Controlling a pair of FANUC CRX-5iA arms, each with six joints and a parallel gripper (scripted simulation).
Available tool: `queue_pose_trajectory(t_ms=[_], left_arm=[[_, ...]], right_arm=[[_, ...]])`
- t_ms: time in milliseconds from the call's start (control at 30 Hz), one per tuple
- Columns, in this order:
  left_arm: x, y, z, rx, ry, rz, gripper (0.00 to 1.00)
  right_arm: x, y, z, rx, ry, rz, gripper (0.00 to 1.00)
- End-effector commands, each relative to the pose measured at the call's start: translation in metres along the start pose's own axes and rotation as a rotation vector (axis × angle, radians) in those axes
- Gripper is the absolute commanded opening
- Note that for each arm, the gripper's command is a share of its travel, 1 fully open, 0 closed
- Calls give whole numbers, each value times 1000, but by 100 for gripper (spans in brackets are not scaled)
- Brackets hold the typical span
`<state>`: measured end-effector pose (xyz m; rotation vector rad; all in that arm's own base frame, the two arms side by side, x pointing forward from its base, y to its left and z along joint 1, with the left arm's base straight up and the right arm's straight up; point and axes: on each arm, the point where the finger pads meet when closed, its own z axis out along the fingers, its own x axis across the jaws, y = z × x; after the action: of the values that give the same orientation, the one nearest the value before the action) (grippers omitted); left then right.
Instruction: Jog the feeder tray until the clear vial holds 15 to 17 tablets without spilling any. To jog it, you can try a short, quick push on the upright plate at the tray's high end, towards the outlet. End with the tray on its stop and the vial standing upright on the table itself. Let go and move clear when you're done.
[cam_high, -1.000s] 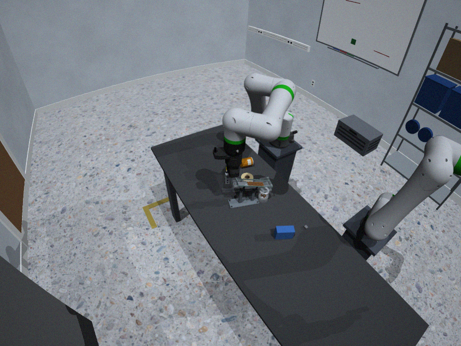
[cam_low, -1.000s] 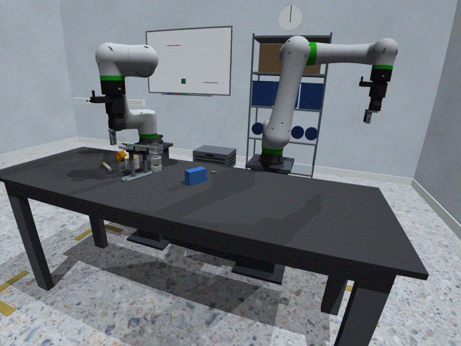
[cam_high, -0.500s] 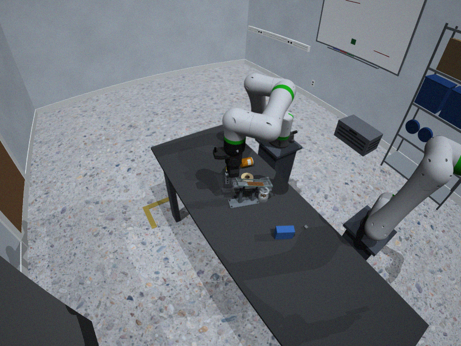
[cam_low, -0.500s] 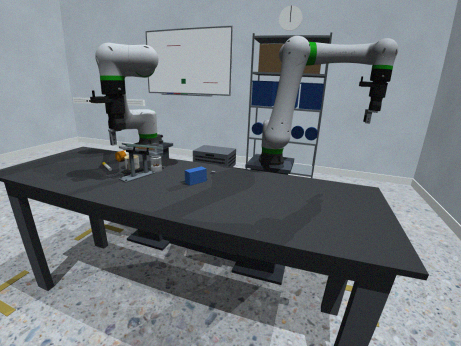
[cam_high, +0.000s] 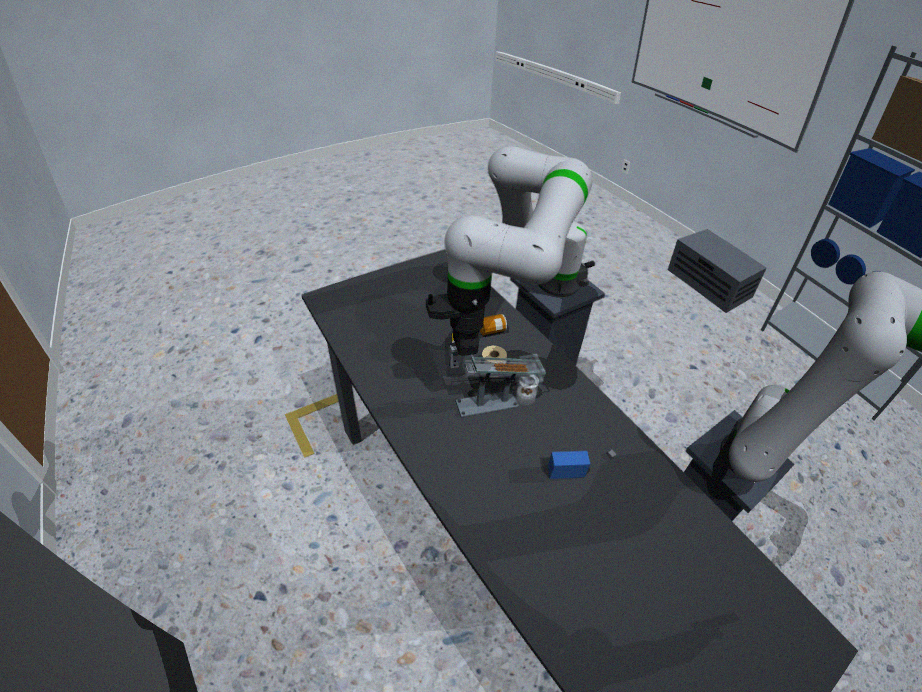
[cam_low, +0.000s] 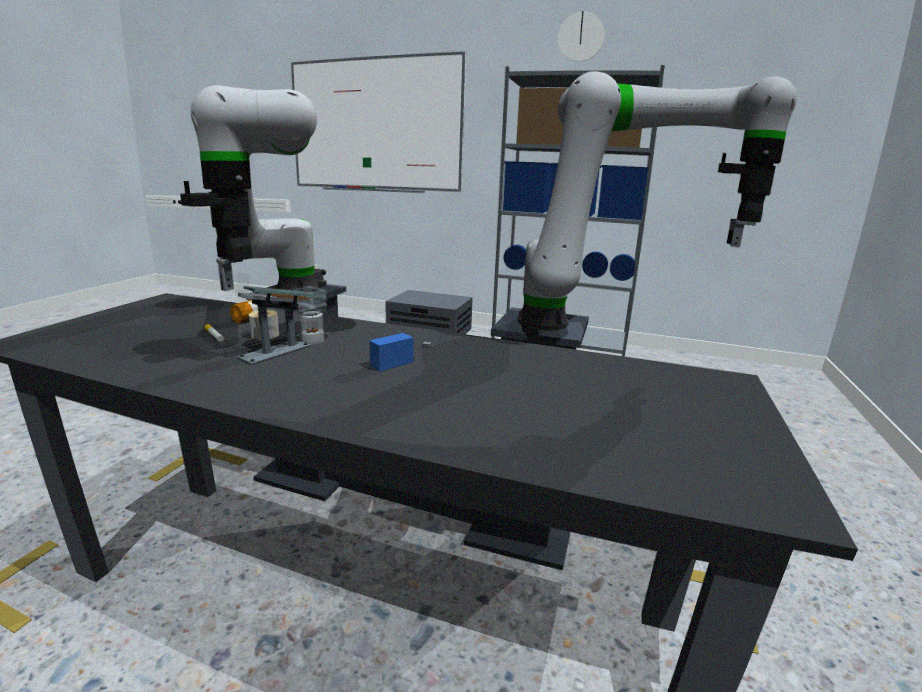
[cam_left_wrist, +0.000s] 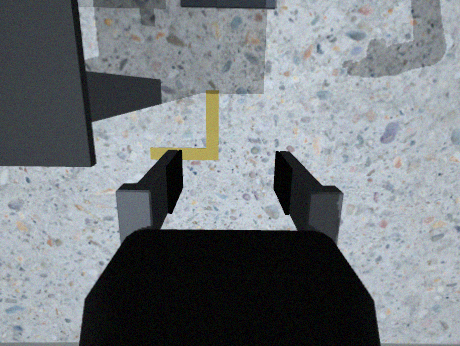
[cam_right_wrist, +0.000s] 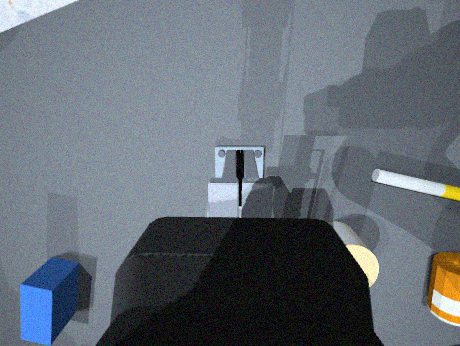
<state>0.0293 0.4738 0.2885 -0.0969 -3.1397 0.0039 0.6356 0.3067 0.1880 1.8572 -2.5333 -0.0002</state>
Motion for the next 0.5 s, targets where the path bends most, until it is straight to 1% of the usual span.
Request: queue_pose_trajectory(t_ms=[0, 467], left_arm=[[0, 0, -1, -2, 0, 0, 100], [0, 0, -1, -2, 0, 0, 100]], right_arm=[[0, 0, -2, 2, -2, 0, 0], [0, 6, 0, 2, -2, 0, 0]])
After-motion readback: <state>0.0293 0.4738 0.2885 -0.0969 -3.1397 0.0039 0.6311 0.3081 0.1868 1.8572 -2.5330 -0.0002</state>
